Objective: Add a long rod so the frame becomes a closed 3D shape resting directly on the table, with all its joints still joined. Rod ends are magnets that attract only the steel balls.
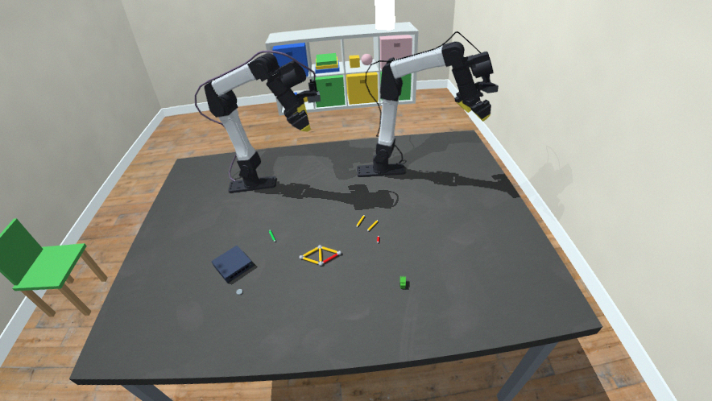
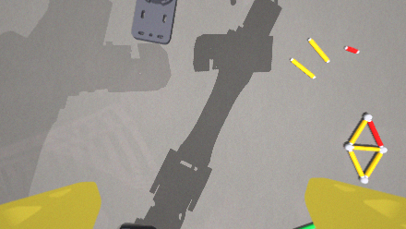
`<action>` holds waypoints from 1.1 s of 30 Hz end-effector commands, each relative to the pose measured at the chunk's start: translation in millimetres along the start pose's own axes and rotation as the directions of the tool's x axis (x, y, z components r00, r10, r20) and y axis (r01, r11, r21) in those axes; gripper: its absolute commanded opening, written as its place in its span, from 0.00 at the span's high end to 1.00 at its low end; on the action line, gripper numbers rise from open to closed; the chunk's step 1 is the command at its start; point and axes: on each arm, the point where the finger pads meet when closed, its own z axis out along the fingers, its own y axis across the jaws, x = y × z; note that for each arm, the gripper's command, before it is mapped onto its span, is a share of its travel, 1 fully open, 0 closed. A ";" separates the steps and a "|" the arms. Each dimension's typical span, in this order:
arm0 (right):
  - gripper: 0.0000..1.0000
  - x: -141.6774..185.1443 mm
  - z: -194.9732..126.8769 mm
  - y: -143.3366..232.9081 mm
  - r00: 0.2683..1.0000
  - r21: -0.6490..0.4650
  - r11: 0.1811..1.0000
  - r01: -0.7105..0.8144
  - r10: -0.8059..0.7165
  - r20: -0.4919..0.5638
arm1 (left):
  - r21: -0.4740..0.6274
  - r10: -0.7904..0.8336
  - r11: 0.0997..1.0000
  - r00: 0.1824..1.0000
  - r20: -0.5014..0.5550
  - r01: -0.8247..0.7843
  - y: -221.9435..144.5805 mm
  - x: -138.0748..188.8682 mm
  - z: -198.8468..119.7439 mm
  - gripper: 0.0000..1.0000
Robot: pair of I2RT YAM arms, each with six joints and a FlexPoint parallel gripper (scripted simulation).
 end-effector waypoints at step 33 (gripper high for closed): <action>0.68 36.9 37.5 -117.9 0.945 0.385 0.885 -0.259 0.315 -0.087 | 0.104 0.170 0.979 0.984 0.043 -0.174 -18.2 38.4 -14.5 0.00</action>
